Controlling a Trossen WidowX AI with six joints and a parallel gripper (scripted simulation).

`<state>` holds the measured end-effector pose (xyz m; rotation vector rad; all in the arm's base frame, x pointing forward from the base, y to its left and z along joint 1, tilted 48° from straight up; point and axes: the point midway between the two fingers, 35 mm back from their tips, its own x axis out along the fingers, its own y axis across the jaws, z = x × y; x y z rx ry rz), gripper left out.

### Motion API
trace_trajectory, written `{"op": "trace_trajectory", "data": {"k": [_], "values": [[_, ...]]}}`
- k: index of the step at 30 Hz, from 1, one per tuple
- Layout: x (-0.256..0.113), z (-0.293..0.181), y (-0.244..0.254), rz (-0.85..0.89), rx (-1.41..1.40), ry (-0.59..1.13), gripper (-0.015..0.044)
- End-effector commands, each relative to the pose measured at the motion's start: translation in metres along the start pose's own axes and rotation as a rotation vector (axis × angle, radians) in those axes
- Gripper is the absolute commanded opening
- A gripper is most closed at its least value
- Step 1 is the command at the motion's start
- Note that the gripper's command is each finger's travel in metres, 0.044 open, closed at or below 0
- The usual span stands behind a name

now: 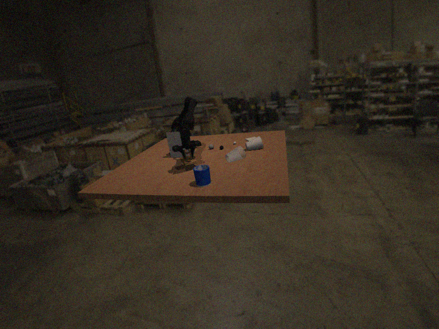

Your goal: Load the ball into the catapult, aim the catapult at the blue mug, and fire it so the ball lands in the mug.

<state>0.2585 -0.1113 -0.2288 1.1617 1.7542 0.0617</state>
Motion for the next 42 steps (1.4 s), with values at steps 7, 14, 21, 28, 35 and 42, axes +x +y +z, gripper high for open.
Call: {"op": "trace_trajectory", "data": {"k": [7, 14, 21, 28, 35, 42], "values": [[0.015, 0.0, 0.0, -0.001, 0.0, 0.002, 0.0], [0.027, 0.0, 0.001, 0.0, 0.0, 0.003, 0.0], [0.038, 0.0, 0.002, 0.001, 0.0, 0.004, 0.0], [0.043, 0.0, 0.001, -0.004, -0.005, 0.008, 0.0], [0.043, 0.0, 0.001, -0.004, -0.005, 0.008, 0.0079], [0.043, 0.0, 0.001, -0.004, -0.005, 0.008, 0.0262]]}}
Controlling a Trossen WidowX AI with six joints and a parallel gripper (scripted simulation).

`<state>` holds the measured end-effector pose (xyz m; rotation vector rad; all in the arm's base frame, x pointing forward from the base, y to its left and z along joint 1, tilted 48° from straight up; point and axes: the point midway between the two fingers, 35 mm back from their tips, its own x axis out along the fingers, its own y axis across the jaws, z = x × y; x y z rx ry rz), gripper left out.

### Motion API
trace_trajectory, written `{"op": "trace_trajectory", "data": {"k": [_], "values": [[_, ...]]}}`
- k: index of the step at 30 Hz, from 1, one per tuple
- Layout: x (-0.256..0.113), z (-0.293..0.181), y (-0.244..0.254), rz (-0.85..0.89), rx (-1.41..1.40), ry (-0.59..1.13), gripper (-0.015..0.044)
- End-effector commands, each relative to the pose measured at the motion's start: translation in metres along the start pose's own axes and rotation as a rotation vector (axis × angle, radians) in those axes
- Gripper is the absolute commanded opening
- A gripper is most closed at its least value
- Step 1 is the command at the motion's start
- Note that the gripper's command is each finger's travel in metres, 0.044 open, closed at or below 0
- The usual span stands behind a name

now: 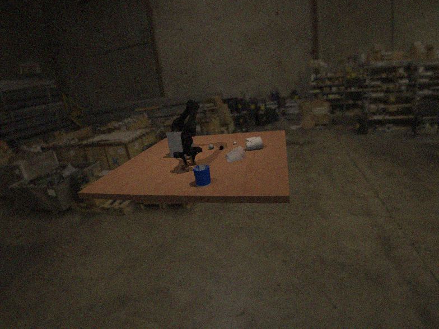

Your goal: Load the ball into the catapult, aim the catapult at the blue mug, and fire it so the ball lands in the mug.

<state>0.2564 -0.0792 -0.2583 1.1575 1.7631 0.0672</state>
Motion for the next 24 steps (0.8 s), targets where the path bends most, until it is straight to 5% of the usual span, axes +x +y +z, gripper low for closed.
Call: {"op": "trace_trajectory", "data": {"k": [1, 7, 12, 21, 24], "values": [[-0.001, 0.0, 0.0, 0.0, -0.002, -0.001, 0.0289], [-0.042, 0.003, 0.0, -0.003, 0.0, -0.004, 0.044], [-0.103, -0.002, -0.002, -0.003, 0.002, -0.003, 0.044], [-0.094, -0.002, -0.002, 0.001, 0.007, -0.005, 0.044], [-0.06, -0.001, -0.002, 0.002, 0.007, -0.005, 0.044]]}}
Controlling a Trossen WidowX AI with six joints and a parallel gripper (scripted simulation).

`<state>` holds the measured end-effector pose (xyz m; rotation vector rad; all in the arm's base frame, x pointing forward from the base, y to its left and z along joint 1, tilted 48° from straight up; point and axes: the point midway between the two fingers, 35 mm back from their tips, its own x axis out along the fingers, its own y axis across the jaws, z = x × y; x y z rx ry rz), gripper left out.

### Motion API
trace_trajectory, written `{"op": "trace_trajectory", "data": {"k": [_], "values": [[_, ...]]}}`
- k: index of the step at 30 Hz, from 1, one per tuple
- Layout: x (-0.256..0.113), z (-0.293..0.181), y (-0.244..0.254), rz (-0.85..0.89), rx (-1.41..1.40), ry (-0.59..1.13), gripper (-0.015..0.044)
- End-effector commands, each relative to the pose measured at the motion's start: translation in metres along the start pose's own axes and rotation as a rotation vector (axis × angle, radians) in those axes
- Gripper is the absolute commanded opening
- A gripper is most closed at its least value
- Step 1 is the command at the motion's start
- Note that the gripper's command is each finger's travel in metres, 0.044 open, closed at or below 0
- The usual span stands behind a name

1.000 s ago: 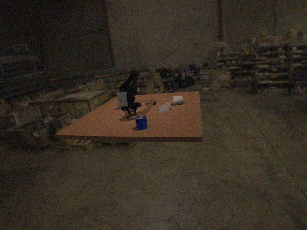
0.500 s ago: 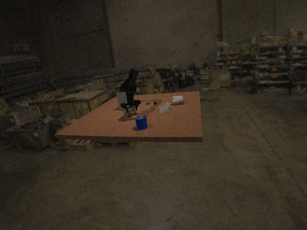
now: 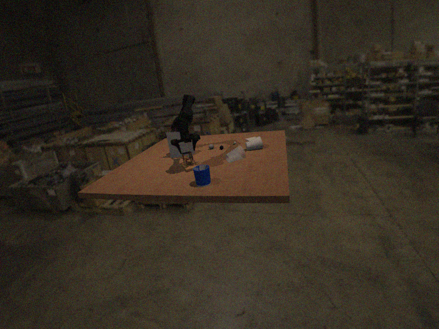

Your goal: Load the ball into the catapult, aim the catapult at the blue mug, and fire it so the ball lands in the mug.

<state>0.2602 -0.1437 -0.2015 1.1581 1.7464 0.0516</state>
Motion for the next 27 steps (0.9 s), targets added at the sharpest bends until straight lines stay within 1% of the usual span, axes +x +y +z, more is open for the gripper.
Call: {"op": "trace_trajectory", "data": {"k": [1, 9, 27], "values": [[0.034, -0.003, 0.002, 0.002, 0.002, 0.016, 0.044], [0.039, -0.003, 0.002, 0.003, 0.002, 0.016, 0.044], [0.068, -0.004, 0.003, 0.004, 0.002, 0.016, 0.044]]}}
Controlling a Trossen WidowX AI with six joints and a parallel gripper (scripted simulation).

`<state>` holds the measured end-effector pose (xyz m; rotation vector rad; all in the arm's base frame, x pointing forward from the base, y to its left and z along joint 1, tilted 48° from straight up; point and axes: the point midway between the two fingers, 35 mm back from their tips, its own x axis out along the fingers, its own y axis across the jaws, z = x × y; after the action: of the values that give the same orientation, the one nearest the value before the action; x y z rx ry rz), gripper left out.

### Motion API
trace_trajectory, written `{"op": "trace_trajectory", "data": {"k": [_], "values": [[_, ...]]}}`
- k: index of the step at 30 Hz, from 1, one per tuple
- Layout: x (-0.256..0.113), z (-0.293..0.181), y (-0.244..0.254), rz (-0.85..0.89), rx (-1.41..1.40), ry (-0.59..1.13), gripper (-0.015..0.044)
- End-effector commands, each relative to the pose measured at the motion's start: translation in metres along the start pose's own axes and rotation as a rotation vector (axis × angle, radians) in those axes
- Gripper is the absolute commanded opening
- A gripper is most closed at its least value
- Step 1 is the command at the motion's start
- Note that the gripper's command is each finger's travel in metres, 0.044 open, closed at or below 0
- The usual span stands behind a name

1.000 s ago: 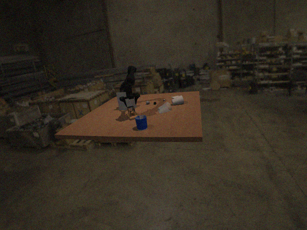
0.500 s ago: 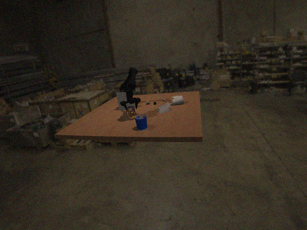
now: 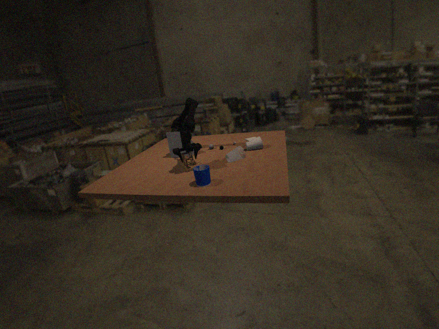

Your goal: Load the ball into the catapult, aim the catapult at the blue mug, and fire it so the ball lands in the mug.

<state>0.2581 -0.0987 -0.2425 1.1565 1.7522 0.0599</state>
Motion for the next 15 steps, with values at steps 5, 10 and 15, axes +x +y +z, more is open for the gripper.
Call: {"op": "trace_trajectory", "data": {"k": [5, 10, 15], "values": [[0.016, -0.003, 0.001, 0.004, 0.006, 0.009, 0.044], [0.024, -0.004, 0.001, 0.005, 0.006, 0.009, 0.044], [0.029, -0.004, 0.001, 0.005, 0.006, 0.01, 0.044]]}}
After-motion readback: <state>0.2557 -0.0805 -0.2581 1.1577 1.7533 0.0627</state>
